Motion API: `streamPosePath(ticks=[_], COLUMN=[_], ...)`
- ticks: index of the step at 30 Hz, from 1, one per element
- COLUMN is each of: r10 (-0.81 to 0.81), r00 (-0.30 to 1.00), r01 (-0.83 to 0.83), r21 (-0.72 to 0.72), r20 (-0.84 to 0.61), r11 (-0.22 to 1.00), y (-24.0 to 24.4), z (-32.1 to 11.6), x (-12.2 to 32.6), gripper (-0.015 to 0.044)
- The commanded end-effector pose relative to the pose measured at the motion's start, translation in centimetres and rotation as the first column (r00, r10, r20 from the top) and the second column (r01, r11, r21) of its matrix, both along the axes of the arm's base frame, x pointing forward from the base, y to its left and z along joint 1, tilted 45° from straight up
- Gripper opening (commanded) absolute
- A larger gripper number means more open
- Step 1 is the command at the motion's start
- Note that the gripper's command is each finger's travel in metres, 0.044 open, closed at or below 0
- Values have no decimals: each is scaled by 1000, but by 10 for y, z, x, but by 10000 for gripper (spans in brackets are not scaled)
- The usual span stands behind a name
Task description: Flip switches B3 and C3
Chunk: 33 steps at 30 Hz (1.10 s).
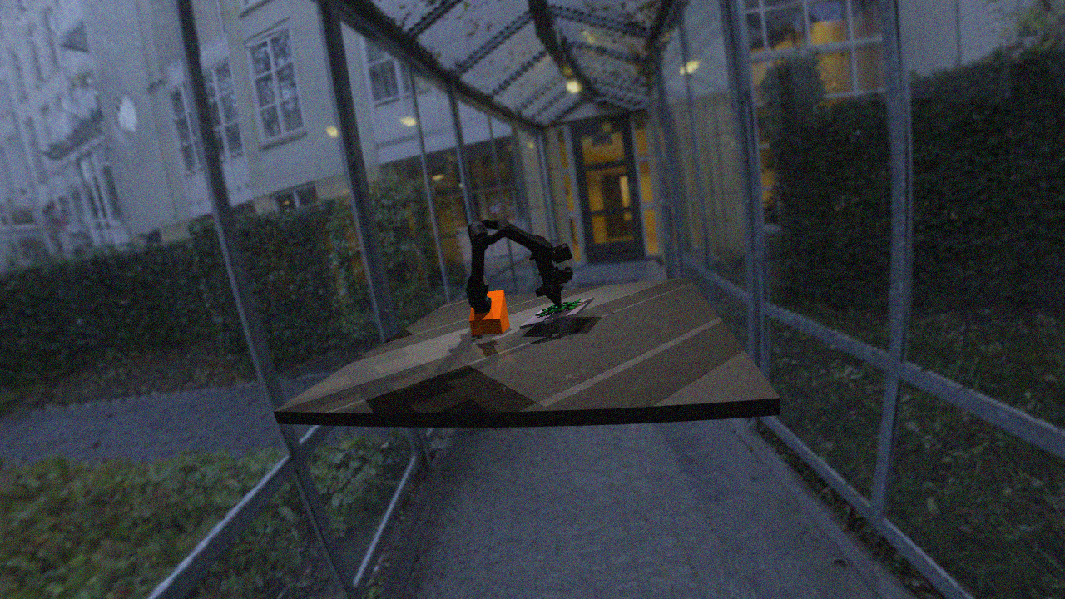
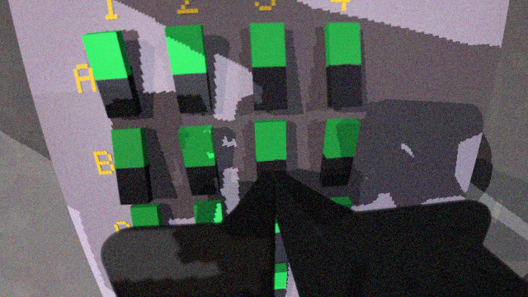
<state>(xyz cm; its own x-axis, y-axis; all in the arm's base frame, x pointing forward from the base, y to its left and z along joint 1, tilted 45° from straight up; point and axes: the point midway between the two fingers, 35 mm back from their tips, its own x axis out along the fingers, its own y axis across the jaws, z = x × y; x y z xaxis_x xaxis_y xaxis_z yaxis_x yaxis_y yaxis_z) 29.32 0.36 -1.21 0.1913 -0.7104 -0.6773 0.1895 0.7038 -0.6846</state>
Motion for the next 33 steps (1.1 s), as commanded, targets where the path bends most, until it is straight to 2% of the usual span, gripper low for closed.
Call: streamPosePath(ticks=[1,12,18,23,27,33], r10=[4,0,-14,-14,-14,-9], r00=[1000,1000,1000,1000,1000,1000], r01=[-4,0,14,14,14,9], r21=[-4,1,3,3,3,3], r20=[-2,0,-21,-22,-23,-19], r11=[1000,1000,1000,1000,1000,1000], y=[-1,1,45,45,46,40], z=[0,1,43,42,33,27], x=[0,0,-10,-12,-46,-47], gripper=[0,0,0,0,0,0])
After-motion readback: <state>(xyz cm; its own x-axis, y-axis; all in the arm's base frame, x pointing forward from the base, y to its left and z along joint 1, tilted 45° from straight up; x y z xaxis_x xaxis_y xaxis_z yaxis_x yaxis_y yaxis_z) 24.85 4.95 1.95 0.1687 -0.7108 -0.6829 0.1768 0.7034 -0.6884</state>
